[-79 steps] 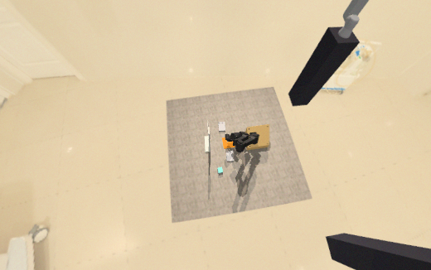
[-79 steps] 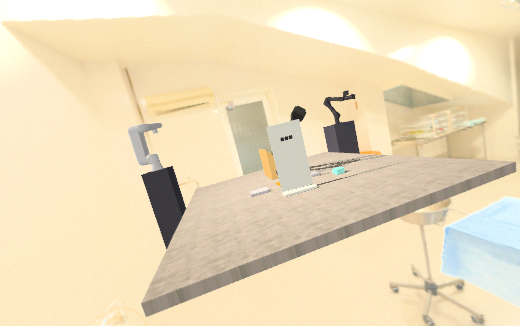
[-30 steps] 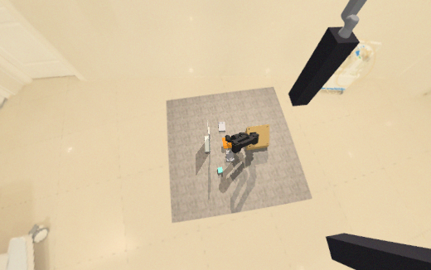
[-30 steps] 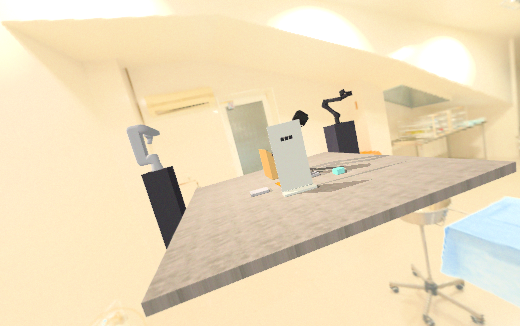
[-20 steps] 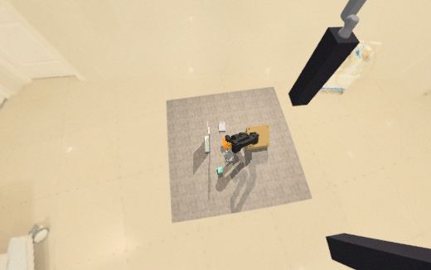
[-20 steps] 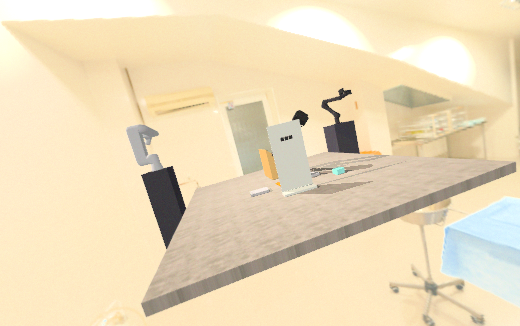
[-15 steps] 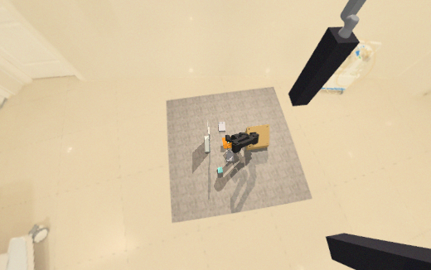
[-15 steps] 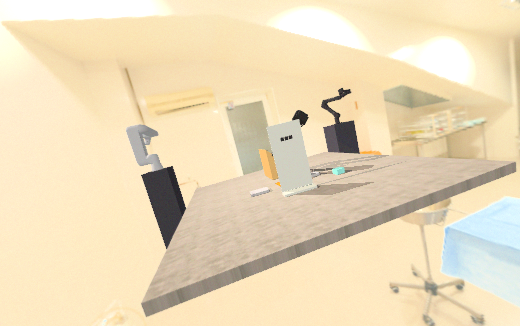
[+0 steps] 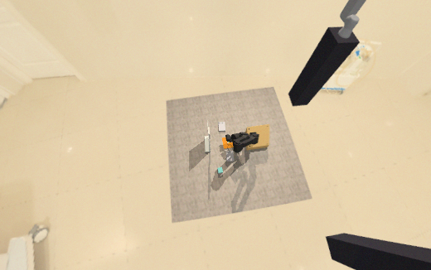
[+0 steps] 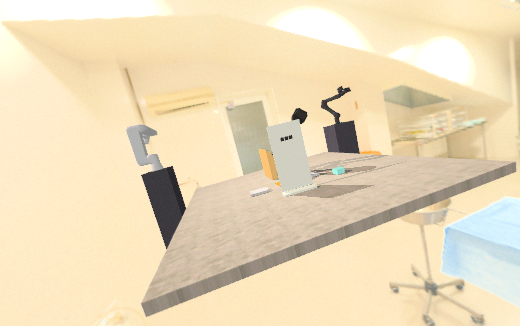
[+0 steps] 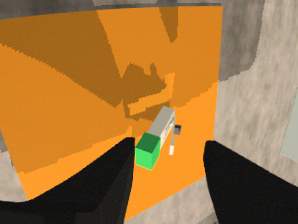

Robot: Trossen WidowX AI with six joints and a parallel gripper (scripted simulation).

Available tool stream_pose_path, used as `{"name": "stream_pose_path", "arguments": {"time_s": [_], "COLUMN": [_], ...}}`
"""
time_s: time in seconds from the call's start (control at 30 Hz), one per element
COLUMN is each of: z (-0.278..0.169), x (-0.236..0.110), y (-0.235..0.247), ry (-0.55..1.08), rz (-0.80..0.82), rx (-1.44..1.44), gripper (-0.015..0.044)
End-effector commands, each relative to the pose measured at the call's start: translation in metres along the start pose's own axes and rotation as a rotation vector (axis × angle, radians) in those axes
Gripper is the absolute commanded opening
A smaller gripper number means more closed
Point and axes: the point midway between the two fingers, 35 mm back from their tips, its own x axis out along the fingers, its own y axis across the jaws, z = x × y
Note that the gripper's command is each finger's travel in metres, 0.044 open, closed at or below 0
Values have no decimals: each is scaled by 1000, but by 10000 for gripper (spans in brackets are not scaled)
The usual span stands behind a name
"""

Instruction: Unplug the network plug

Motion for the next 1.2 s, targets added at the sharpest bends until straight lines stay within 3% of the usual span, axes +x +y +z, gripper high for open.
{"name": "stream_pose_path", "arguments": {"time_s": [0.0,1.17], "z": [1,-1], "x": [-3,-19], "y": [-2,-1], "ry": [-4,1], "rz": [-5,7], "rx": [-6,11], "gripper": [156,156]}}
